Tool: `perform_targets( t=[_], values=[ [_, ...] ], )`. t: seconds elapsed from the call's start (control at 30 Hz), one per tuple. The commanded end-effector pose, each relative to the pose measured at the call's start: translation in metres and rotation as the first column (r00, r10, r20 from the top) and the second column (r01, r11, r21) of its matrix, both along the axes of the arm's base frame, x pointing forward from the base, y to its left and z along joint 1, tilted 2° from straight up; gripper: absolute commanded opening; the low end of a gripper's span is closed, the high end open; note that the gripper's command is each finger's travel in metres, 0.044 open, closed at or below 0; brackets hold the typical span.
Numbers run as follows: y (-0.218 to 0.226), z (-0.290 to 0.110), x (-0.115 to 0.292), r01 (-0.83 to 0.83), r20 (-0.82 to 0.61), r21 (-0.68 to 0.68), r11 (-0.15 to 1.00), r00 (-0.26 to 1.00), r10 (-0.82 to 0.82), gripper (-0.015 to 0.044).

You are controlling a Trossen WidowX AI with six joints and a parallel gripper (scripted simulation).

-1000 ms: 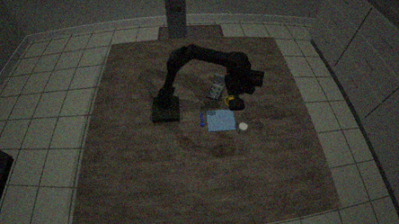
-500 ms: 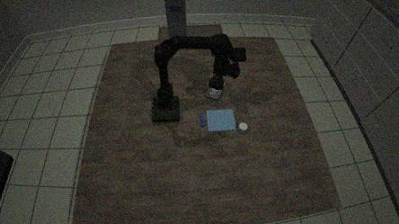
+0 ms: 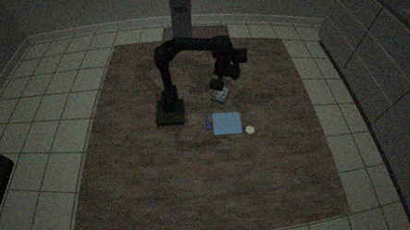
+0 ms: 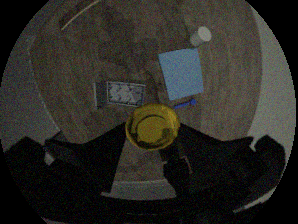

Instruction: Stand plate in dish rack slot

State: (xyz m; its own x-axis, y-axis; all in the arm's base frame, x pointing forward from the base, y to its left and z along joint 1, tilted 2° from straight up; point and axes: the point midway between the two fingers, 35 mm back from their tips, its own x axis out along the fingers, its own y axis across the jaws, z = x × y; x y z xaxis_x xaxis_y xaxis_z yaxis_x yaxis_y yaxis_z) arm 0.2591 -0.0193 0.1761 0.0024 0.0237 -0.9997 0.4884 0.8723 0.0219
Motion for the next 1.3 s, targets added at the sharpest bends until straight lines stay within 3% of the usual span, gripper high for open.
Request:
perform_targets(
  t=[0.0, 0.53, 0.9, 1.27],
  values=[
    [0.002, -0.013, -0.002, -0.082, -0.026, 0.064, 0.995, 0.996, 0.084, 0.0000],
    [0.006, -0.048, -0.006, -0.395, 0.059, 0.312, 0.864, 0.916, 0.397, 0.0000],
    [0.008, -0.067, -0.010, -0.575, 0.230, 0.417, 0.704, 0.816, 0.531, 0.0000],
    [0.010, -0.081, -0.012, -0.732, 0.451, 0.428, 0.530, 0.681, 0.577, 0.0000]
  ],
)
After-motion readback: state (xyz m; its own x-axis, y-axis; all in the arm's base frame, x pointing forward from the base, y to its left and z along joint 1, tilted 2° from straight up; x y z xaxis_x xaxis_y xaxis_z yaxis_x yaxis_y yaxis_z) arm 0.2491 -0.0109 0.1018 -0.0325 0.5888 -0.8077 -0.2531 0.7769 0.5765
